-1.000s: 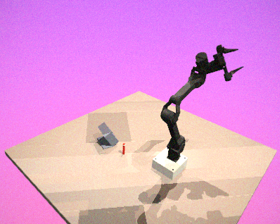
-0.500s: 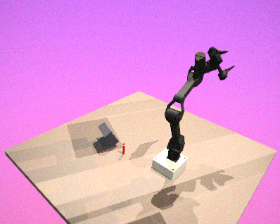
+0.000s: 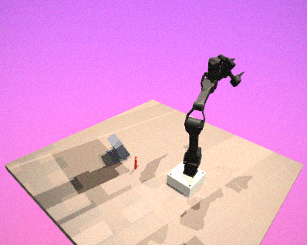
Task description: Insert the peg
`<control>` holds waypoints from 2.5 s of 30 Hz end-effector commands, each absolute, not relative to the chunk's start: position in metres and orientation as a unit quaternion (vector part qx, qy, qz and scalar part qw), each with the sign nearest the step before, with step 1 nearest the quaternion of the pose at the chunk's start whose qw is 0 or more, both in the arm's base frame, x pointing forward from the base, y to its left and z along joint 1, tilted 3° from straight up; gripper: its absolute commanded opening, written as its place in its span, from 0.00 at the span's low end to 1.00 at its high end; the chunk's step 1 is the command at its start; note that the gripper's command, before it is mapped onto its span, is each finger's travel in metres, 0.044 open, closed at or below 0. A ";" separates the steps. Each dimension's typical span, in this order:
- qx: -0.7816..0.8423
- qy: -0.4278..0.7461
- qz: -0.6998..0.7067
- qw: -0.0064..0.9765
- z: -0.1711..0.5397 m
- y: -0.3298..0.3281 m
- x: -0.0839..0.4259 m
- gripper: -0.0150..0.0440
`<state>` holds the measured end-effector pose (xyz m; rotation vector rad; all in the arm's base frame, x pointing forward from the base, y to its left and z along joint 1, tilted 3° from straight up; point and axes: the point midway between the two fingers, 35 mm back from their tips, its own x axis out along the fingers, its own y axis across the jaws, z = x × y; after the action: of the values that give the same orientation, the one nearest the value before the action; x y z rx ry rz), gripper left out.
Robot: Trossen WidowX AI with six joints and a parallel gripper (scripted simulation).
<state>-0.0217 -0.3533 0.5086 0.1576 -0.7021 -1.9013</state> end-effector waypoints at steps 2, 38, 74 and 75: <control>0.083 -0.241 -0.783 0.567 0.488 -0.369 0.011 1.00; 0.121 0.070 -0.603 0.785 0.363 -0.353 0.224 1.00; 0.048 0.364 -0.300 0.881 0.231 -0.196 0.364 1.00; 0.045 0.371 -0.291 0.881 0.227 -0.190 0.366 1.00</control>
<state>0.3589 -0.2103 0.2449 0.1155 0.7055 -0.6800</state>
